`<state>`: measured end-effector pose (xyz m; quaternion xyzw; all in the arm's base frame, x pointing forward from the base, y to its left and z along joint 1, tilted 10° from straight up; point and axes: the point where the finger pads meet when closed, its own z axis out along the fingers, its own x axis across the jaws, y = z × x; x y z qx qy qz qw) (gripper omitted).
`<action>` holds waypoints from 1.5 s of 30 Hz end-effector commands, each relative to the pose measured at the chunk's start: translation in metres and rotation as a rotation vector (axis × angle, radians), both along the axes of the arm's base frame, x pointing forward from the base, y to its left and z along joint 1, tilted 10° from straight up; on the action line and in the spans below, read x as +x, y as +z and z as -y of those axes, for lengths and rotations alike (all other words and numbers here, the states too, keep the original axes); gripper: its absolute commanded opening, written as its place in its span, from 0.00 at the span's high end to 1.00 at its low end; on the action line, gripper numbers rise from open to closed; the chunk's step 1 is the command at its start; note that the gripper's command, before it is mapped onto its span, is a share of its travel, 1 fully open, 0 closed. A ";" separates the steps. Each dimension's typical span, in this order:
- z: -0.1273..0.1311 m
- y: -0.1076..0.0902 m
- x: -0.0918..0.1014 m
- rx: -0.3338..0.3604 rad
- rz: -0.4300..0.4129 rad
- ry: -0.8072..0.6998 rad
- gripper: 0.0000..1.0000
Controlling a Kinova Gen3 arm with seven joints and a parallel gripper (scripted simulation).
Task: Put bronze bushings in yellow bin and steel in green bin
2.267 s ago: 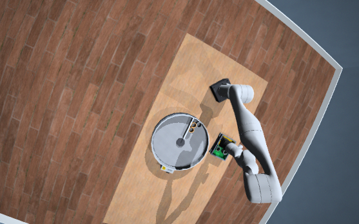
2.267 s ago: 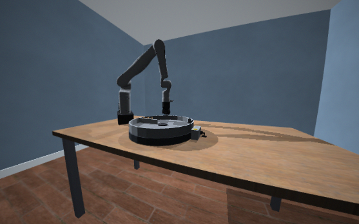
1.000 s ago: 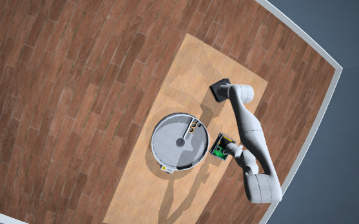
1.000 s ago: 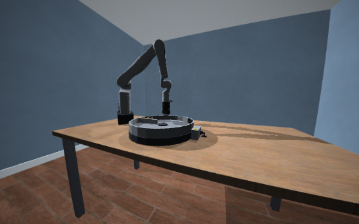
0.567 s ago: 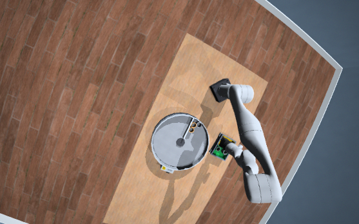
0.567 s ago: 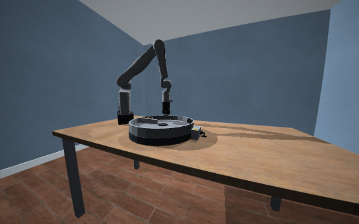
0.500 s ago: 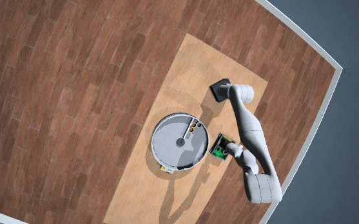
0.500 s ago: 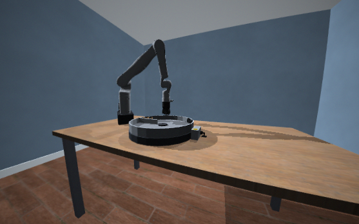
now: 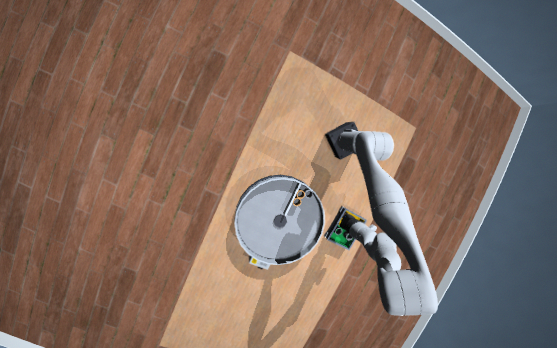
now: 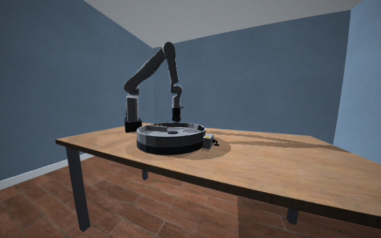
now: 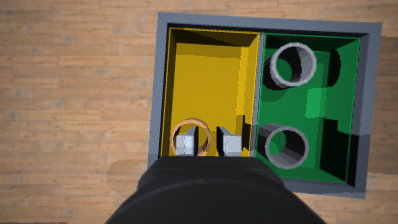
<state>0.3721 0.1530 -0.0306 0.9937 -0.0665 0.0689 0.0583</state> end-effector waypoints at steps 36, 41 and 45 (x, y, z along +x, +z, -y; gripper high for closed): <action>-0.002 0.011 -0.004 0.001 0.001 0.000 0.53; -0.002 0.012 -0.004 0.001 0.001 0.000 0.53; -0.002 0.013 -0.004 0.001 0.001 0.000 0.53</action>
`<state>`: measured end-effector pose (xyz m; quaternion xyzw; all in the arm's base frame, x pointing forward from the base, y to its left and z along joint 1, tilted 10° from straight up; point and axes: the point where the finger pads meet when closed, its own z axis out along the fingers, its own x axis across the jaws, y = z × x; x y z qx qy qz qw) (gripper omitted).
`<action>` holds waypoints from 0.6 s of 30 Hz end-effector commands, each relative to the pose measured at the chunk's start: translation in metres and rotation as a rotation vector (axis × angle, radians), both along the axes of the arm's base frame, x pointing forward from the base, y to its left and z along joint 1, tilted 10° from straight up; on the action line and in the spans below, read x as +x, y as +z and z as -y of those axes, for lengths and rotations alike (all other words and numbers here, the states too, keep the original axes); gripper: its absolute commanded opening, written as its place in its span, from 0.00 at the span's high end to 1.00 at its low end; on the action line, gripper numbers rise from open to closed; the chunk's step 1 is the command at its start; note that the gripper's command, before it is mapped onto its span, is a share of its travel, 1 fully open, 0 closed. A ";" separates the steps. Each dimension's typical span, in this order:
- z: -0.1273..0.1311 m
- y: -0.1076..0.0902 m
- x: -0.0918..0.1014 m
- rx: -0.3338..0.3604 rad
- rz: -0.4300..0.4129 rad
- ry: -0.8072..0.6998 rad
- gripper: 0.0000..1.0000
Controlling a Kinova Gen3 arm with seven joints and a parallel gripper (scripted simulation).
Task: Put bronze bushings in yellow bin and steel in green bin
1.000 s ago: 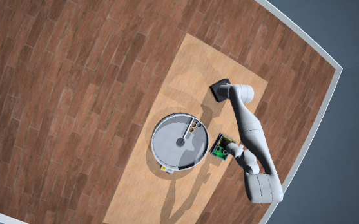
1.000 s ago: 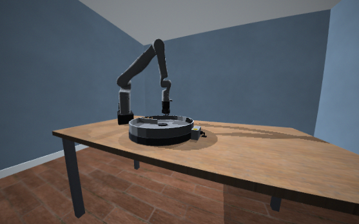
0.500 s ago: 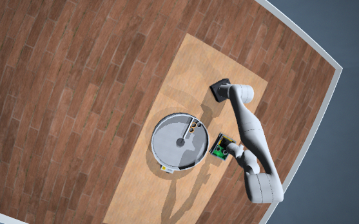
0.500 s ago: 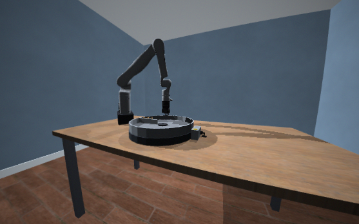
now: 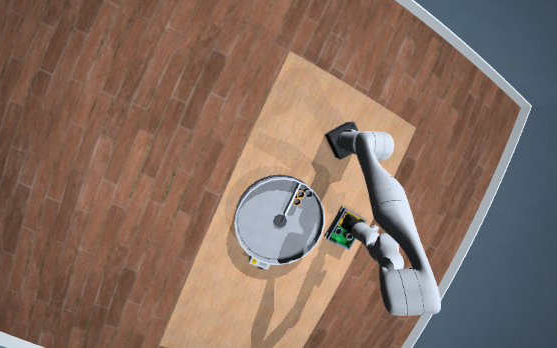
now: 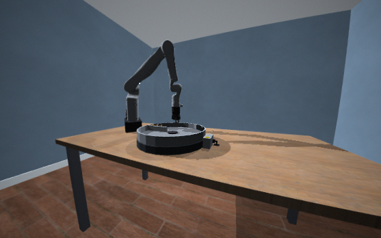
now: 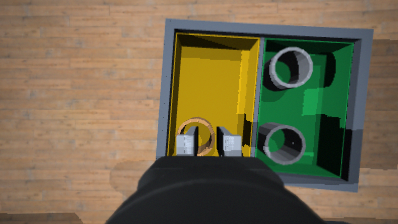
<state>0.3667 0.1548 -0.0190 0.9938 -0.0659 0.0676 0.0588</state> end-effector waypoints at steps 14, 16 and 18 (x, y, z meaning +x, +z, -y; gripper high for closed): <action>-0.001 0.005 0.001 0.001 0.004 -0.001 0.53; -0.001 0.005 0.001 0.001 0.004 -0.001 0.53; -0.001 0.005 0.001 0.001 0.004 -0.001 0.53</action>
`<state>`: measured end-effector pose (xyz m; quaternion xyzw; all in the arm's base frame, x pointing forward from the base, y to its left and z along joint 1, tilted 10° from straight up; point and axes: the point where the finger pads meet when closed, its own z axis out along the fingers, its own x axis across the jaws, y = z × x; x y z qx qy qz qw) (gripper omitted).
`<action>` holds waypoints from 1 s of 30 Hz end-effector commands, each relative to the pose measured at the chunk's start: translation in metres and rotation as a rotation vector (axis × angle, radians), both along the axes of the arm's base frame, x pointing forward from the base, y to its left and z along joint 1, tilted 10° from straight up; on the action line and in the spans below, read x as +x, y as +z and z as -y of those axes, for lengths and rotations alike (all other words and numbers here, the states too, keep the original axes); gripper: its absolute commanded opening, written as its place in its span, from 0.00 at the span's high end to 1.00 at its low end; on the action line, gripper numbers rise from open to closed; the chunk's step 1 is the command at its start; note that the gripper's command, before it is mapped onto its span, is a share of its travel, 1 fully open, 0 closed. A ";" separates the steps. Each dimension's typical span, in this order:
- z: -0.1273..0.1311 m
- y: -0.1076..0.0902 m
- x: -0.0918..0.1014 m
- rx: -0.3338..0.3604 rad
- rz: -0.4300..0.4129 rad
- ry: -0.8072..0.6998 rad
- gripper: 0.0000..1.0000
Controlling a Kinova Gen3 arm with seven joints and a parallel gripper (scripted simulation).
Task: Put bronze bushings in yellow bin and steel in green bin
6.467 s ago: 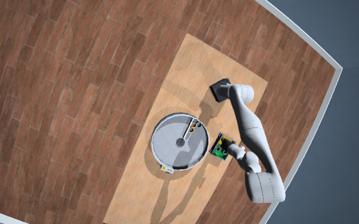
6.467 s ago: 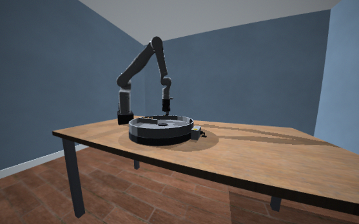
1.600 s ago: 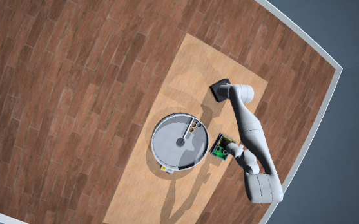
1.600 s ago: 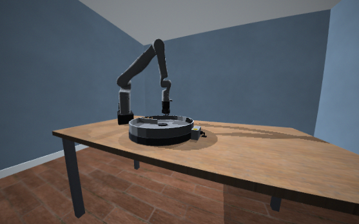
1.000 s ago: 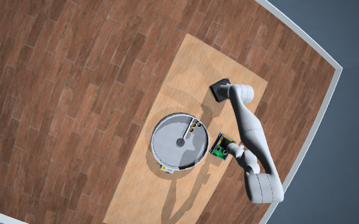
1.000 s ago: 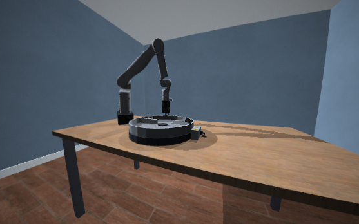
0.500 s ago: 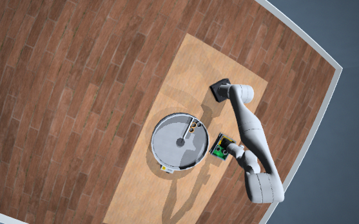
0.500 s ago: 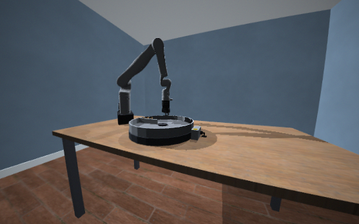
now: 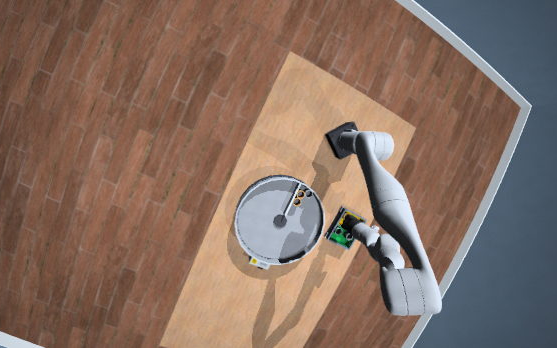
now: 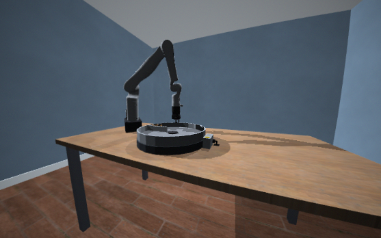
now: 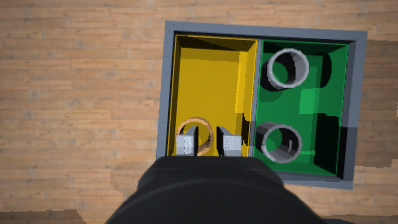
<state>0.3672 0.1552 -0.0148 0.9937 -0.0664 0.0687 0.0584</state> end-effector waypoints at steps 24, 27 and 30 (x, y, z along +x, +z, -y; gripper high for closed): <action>-0.001 0.008 -0.001 0.001 0.001 0.000 0.53; -0.002 0.009 -0.001 0.001 0.001 0.000 0.53; -0.002 0.009 -0.001 0.001 0.001 0.000 0.53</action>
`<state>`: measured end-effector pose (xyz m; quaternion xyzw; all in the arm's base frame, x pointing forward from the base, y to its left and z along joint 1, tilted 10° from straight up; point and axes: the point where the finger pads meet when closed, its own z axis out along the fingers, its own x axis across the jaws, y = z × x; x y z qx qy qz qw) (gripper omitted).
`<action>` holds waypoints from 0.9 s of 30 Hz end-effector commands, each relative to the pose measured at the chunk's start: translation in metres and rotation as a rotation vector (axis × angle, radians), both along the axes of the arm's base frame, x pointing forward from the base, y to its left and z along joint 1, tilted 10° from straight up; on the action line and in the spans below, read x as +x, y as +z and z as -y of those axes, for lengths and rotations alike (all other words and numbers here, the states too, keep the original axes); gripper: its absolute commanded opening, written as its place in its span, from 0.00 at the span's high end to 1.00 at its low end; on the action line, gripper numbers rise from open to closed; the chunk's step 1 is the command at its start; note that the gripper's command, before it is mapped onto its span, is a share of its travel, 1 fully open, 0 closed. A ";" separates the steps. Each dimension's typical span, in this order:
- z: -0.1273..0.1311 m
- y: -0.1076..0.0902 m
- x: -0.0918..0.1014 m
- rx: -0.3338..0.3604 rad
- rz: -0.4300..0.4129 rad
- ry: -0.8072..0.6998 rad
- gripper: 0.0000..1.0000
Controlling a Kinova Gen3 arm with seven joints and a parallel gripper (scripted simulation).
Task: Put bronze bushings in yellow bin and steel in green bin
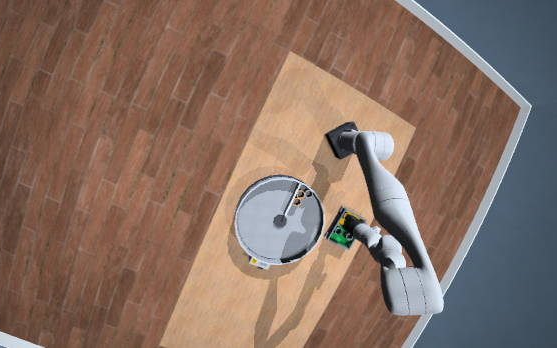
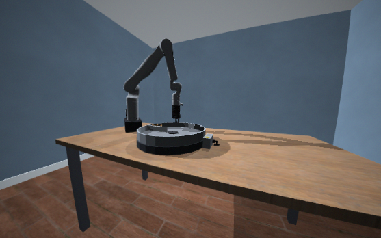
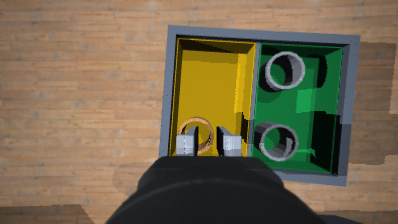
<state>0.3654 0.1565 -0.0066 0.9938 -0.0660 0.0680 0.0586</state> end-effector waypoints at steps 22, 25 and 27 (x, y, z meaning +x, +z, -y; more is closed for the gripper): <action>-0.007 0.056 -0.006 0.001 0.003 0.000 0.53; -0.008 0.066 -0.008 0.001 0.003 0.000 0.53; -0.011 0.087 -0.010 0.001 0.003 -0.001 0.53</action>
